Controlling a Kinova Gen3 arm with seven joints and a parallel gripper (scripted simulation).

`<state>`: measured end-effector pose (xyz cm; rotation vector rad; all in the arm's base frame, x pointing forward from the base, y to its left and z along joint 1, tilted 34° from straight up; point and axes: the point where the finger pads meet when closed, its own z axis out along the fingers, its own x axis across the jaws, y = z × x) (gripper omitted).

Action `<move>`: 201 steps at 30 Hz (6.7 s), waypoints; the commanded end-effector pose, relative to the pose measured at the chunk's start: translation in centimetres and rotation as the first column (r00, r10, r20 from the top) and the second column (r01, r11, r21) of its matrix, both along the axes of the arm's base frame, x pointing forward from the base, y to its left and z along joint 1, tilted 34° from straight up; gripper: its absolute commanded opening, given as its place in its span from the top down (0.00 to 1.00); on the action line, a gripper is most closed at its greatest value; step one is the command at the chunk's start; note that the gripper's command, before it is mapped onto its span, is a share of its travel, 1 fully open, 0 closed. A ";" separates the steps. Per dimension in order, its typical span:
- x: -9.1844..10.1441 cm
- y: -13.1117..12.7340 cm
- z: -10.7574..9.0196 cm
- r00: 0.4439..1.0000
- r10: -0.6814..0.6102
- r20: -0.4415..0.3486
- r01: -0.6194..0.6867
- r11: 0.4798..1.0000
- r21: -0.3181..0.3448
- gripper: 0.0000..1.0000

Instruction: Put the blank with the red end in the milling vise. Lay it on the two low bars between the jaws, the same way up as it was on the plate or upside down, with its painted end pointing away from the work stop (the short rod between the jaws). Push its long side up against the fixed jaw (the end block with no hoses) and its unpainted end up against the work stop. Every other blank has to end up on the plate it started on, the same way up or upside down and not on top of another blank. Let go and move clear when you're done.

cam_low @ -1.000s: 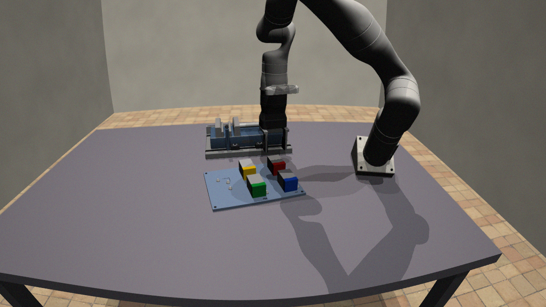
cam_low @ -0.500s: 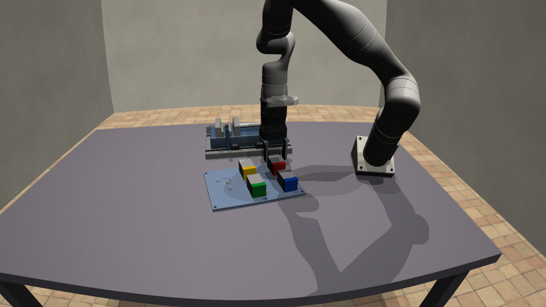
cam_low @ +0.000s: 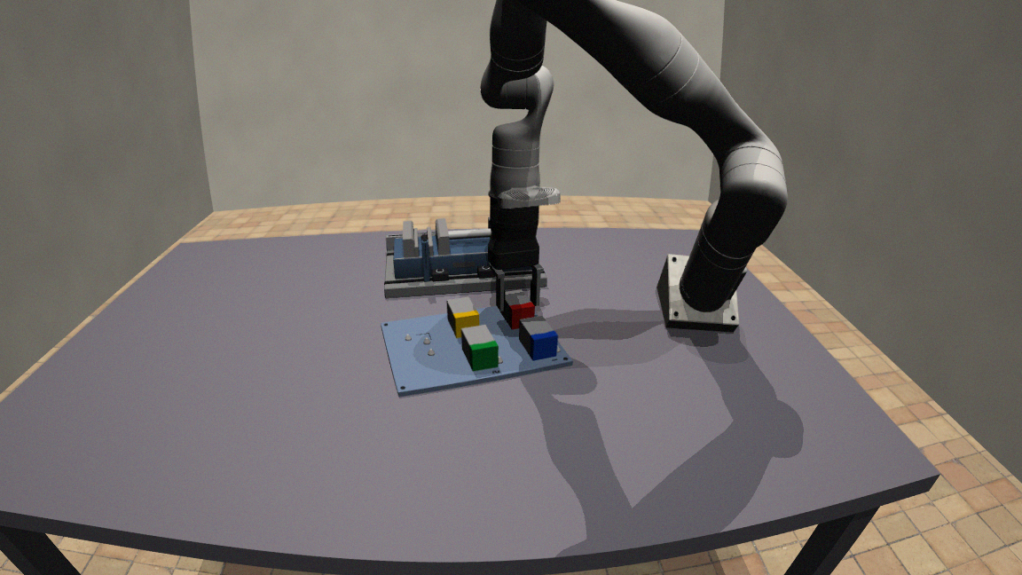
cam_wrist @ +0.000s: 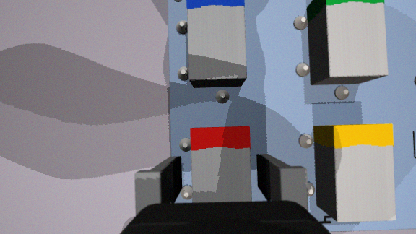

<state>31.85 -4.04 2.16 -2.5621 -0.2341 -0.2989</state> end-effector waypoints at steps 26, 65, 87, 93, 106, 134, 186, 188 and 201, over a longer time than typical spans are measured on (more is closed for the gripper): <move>-0.1 -0.6 0.7 1.000 -0.001 -0.002 0.001 1.000 0.000 0.00; 0.0 -0.5 0.6 1.000 -0.001 -0.001 0.001 1.000 0.000 0.00; 0.2 -0.1 0.1 1.000 -0.001 -0.001 0.001 1.000 0.000 0.00; 0.2 0.0 -0.2 1.000 -0.001 -0.001 0.001 1.000 0.000 0.00; 0.3 0.1 -0.3 1.000 -0.002 0.000 0.002 1.000 -0.001 1.00; 0.3 0.1 -0.3 1.000 -0.001 0.000 0.001 1.000 -0.001 1.00; -0.4 -1.4 2.1 1.000 -0.001 -0.007 0.001 1.000 0.003 1.00; -0.5 -1.7 2.4 1.000 -0.001 -0.007 0.001 1.000 0.002 1.00; -0.8 -3.0 4.4 1.000 -0.001 -0.001 0.001 1.000 0.000 1.00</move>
